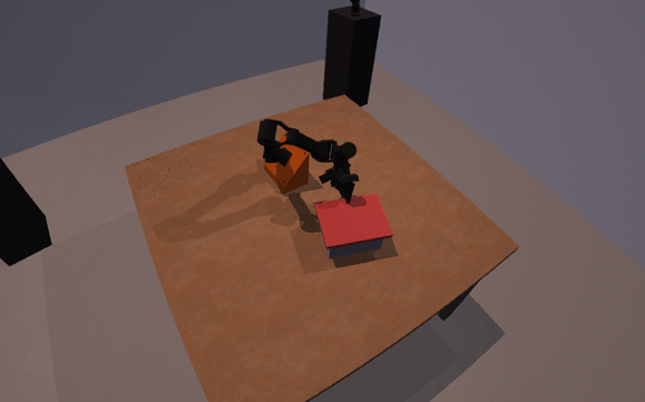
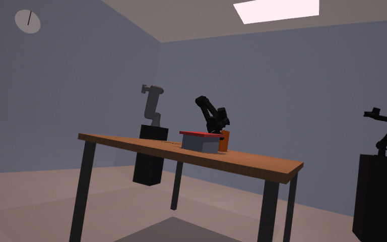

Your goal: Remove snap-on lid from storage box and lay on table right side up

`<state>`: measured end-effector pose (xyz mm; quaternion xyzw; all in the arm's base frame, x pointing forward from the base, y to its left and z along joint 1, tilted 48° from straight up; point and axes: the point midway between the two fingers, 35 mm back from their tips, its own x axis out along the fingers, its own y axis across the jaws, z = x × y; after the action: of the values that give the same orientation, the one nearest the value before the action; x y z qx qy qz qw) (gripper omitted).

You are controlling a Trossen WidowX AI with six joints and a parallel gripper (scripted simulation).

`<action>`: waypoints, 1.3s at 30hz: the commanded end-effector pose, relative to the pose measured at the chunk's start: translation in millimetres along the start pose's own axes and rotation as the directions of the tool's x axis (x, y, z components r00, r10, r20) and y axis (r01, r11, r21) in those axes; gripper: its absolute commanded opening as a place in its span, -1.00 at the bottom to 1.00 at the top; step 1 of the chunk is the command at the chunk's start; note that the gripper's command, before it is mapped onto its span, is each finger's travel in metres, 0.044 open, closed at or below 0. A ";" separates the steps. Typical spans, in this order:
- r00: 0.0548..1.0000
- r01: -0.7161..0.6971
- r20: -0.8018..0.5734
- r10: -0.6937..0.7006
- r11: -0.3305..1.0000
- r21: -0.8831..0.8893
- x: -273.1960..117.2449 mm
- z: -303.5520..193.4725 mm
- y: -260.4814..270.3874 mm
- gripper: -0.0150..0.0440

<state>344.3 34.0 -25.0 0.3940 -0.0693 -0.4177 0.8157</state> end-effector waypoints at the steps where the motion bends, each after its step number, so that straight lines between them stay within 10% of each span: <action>1: 1.000 -0.002 0.003 0.002 1.000 0.007 -1.2 -0.1 1.8 -0.49; 39: 1.000 -0.001 0.000 0.001 1.000 0.000 1.8 0.0 2.8 -0.49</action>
<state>345.8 33.9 -23.7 0.3945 -0.0704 -0.4174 0.8156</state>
